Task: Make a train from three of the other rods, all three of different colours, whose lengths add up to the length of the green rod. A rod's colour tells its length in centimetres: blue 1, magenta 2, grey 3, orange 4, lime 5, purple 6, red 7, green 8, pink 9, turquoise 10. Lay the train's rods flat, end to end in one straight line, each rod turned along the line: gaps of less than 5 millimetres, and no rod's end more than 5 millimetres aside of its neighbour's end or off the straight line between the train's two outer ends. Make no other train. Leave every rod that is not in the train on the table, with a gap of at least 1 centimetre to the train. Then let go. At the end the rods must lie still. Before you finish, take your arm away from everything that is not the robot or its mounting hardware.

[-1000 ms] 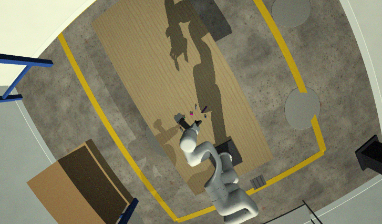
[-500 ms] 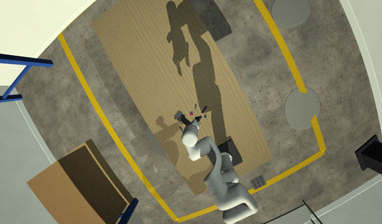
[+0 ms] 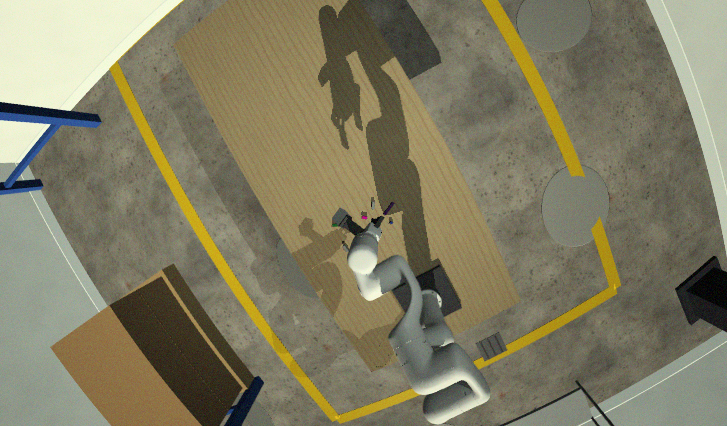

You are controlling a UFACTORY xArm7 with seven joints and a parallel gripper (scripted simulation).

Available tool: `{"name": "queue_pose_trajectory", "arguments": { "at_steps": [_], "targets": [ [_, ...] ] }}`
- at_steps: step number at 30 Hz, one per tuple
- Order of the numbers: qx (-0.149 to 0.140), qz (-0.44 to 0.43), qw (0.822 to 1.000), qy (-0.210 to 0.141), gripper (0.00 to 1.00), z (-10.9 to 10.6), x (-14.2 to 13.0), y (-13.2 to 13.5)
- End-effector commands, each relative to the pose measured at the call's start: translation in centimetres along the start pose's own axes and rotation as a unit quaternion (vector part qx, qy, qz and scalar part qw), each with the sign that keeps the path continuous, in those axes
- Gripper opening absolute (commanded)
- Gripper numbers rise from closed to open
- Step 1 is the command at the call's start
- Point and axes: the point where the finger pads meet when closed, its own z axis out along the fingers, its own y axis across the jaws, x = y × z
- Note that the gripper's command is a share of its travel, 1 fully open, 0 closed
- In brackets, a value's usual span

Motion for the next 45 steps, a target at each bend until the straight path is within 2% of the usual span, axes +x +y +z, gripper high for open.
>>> {"name": "queue_pose_trajectory", "arguments": {
  "at_steps": [1, 11, 13, 25, 27, 37, 39, 45],
  "targets": [
    [0.000, -0.038, 0.999, 0.001, 1.00, 2.3, 0.2, 1.3],
    [0.000, -0.038, 0.999, 0.001, 1.00, 2.3, 0.2, 1.3],
    [-0.001, -0.074, 0.997, 0.001, 1.00, 4.4, 0.2, 2.4],
    [-0.001, -0.074, 0.997, 0.001, 1.00, 4.4, 0.2, 2.4],
    [-0.002, -0.104, 0.995, 0.000, 1.00, 6.3, 0.0, 3.4],
    [-0.002, -0.104, 0.995, 0.000, 1.00, 6.3, 0.0, 3.4],
    [-0.004, -0.130, 0.992, -0.001, 1.00, 7.8, -0.2, 4.2],
    [-0.004, -0.130, 0.992, -0.001, 1.00, 7.8, -0.2, 4.2]
  ]
}}
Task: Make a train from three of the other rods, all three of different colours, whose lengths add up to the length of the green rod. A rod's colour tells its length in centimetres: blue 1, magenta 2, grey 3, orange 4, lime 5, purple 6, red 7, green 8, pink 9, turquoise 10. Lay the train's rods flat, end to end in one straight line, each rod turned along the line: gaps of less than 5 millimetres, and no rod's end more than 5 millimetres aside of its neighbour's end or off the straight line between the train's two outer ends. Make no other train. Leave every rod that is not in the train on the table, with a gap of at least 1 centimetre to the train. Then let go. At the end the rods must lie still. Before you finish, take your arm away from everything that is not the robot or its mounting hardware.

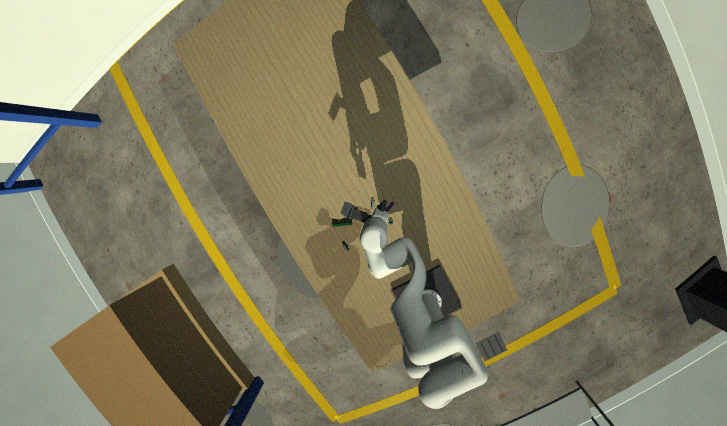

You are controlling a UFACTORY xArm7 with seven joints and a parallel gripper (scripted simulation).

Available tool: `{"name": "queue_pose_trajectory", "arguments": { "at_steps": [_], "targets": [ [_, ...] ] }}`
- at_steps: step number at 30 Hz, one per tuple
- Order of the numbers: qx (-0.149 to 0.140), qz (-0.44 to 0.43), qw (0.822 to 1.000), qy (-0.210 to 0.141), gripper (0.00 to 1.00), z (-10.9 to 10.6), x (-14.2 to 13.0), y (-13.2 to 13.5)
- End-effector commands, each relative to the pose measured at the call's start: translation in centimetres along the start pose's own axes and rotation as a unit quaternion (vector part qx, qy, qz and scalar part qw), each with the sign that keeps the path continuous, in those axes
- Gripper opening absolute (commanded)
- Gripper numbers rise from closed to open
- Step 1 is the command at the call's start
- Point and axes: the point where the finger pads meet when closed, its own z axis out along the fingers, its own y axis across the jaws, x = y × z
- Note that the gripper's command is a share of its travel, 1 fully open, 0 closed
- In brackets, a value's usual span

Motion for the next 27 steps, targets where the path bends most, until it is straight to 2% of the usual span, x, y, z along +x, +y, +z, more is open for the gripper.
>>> {"name": "queue_pose_trajectory", "arguments": {
  "at_steps": [1, 3, 5, 14, 16, 24, 27],
  "targets": [
    [-0.003, -0.003, 1.000, 0.003, 1.00, -0.1, 0.2, 0.2],
    [-0.003, -0.003, 1.000, 0.003, 1.00, -0.1, 0.2, 0.2],
    [-0.004, -0.024, 1.000, 0.002, 1.00, 1.1, -0.2, 0.8],
    [-0.004, -0.024, 1.000, 0.002, 1.00, 1.1, -0.2, 0.8],
    [-0.005, -0.039, 0.999, 0.001, 1.00, 2.0, -0.5, 1.2],
    [-0.005, -0.039, 0.999, 0.001, 1.00, 2.0, -0.5, 1.2],
    [-0.006, -0.051, 0.999, 0.000, 1.00, 2.7, -0.8, 1.4]
  ]
}}
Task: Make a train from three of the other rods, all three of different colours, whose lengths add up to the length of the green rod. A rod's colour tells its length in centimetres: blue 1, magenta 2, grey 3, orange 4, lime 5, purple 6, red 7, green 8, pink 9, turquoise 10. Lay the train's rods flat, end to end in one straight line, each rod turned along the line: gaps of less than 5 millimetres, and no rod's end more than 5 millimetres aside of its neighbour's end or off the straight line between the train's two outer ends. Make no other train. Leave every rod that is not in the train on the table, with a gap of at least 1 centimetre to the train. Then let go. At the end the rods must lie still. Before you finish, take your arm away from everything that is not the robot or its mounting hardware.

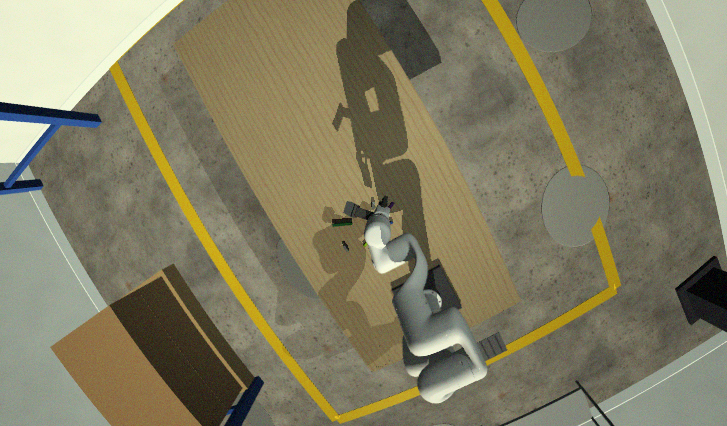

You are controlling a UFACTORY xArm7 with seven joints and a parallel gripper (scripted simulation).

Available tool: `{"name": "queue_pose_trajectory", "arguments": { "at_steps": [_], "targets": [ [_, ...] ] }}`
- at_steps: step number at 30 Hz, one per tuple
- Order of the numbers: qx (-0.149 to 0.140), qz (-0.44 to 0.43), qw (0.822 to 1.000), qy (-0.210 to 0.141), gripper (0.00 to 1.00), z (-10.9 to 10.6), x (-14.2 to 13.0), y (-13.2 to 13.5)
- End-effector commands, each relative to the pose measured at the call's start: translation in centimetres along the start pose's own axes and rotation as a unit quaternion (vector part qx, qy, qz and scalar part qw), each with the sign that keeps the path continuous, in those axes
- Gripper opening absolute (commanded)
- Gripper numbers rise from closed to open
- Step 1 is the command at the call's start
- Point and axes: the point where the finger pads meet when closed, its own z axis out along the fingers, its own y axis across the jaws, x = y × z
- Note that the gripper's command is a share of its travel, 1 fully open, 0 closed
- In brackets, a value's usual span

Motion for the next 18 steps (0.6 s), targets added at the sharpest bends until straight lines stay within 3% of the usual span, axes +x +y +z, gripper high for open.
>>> {"name": "queue_pose_trajectory", "arguments": {
  "at_steps": [1, 18],
  "targets": [
    [-0.001, -0.007, 1.000, 0.000, 1.00, 0.39, -0.17, 0.25],
    [-0.002, -0.018, 1.000, -0.001, 1.00, 1.05, -0.46, 0.50]
  ]
}}
